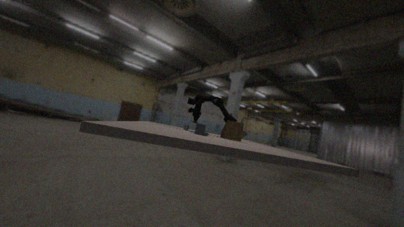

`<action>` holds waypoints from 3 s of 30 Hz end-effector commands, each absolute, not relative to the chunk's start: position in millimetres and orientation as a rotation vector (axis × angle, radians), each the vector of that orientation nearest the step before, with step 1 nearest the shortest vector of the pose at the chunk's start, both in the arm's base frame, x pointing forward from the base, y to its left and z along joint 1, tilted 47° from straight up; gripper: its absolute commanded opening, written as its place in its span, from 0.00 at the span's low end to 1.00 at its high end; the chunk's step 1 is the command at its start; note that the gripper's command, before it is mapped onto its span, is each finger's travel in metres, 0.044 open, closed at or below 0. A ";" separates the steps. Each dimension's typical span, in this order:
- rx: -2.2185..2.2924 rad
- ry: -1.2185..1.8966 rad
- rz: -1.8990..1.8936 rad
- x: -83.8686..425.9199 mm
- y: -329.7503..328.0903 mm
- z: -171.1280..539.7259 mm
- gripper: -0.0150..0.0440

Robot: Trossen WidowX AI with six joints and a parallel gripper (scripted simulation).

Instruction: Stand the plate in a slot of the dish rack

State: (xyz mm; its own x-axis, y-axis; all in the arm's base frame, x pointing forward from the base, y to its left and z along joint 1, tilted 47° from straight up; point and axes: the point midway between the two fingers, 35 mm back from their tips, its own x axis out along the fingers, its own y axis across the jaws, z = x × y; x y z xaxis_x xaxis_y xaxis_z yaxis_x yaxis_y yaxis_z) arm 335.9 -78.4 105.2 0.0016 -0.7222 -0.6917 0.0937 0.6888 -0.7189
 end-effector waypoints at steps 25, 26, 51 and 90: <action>-0.542 1.423 -0.709 335.4 1.9 158.8 0.25; -0.515 1.413 -0.726 331.3 10.6 150.8 0.25; -0.240 1.406 -0.900 253.3 75.6 56.6 0.25; -0.133 1.783 0.084 248.1 38.1 -22.7 0.25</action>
State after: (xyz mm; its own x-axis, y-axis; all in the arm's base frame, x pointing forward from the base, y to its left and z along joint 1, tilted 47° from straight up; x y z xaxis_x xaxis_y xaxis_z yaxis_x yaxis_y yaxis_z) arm 247.5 40.0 -20.9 -0.2303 -0.0969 -0.9683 -0.0924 0.9927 -0.0774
